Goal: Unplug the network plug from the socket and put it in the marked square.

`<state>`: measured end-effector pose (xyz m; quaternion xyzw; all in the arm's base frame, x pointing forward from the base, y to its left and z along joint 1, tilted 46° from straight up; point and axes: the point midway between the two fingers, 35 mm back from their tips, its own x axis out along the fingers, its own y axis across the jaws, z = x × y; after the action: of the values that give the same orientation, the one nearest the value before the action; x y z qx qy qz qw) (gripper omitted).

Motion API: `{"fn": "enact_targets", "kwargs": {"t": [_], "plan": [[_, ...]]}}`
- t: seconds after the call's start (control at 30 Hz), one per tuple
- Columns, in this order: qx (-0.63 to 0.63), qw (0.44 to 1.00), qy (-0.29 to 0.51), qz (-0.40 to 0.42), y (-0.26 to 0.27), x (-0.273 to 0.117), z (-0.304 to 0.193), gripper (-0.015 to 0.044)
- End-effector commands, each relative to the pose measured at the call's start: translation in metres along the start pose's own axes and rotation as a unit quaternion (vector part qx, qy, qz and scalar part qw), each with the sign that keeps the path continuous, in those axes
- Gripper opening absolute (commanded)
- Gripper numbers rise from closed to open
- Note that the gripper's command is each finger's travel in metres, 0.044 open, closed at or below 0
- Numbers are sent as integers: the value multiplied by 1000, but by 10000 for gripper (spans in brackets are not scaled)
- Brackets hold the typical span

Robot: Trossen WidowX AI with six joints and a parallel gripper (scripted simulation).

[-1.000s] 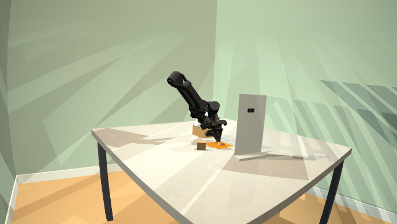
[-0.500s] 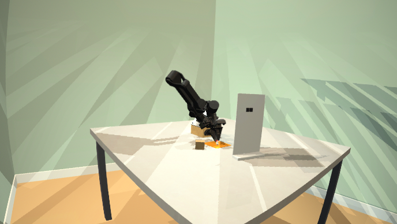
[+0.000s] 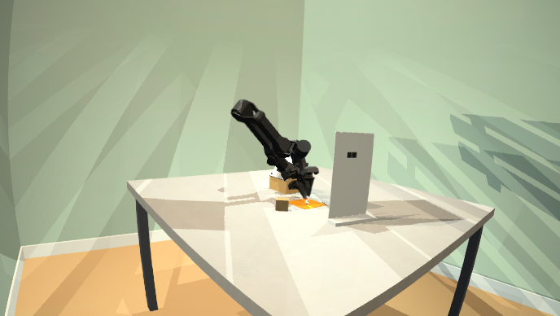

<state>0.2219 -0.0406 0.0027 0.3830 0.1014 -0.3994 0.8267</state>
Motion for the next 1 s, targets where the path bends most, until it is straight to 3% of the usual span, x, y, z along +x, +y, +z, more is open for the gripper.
{"fn": "enact_targets", "kwargs": {"t": [0.0,0.97], "plan": [[5,1000,-2,2,2,-3,1,156],[3,1000,-2,2,1,-19,-1,156]]}}
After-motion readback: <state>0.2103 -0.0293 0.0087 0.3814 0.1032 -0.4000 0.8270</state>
